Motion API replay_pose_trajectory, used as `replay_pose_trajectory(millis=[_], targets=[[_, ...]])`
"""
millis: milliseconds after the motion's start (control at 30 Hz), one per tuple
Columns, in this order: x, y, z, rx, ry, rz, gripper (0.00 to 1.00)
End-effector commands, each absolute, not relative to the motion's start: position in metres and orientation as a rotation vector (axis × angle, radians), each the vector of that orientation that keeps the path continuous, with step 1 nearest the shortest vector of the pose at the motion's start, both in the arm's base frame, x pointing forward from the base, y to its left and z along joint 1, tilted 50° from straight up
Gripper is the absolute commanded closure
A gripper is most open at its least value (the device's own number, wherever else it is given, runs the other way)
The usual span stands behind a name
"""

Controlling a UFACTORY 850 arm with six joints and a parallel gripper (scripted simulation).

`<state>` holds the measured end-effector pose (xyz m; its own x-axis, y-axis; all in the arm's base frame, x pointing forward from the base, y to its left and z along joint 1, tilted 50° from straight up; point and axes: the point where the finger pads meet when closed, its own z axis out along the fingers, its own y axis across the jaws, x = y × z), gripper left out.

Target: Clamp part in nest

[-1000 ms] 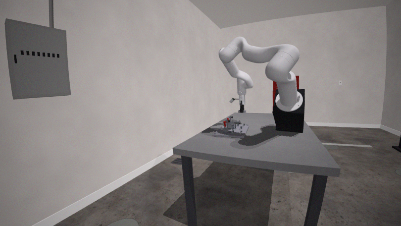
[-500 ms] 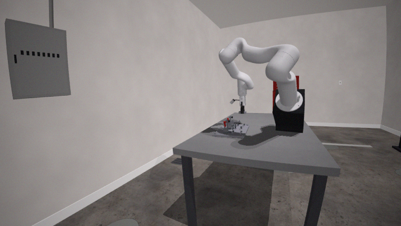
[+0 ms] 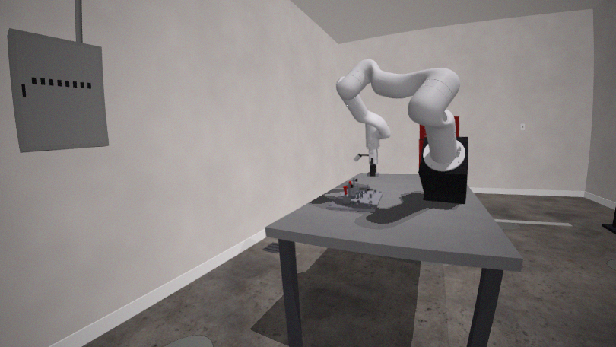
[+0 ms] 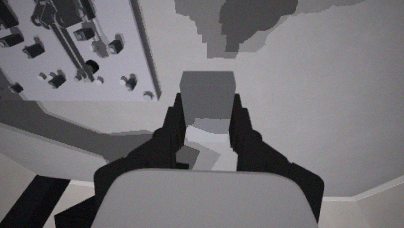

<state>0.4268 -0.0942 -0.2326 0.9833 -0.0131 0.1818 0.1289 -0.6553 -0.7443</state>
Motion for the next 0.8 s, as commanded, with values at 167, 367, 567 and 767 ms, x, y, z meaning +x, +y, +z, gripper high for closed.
replay_pose_trajectory(millis=[167,367,567,767], targets=[[0.4264,-0.0917,-0.2356,-2.277,-0.08,-0.217,1.0],[0.4262,-0.0912,-0.2361,-2.277,-0.08,-0.217,1.0],[0.4262,-0.0911,-0.2361,-2.277,-0.08,-0.217,1.0],[0.4262,-0.0911,-0.2361,-2.277,-0.08,-0.217,1.0]])
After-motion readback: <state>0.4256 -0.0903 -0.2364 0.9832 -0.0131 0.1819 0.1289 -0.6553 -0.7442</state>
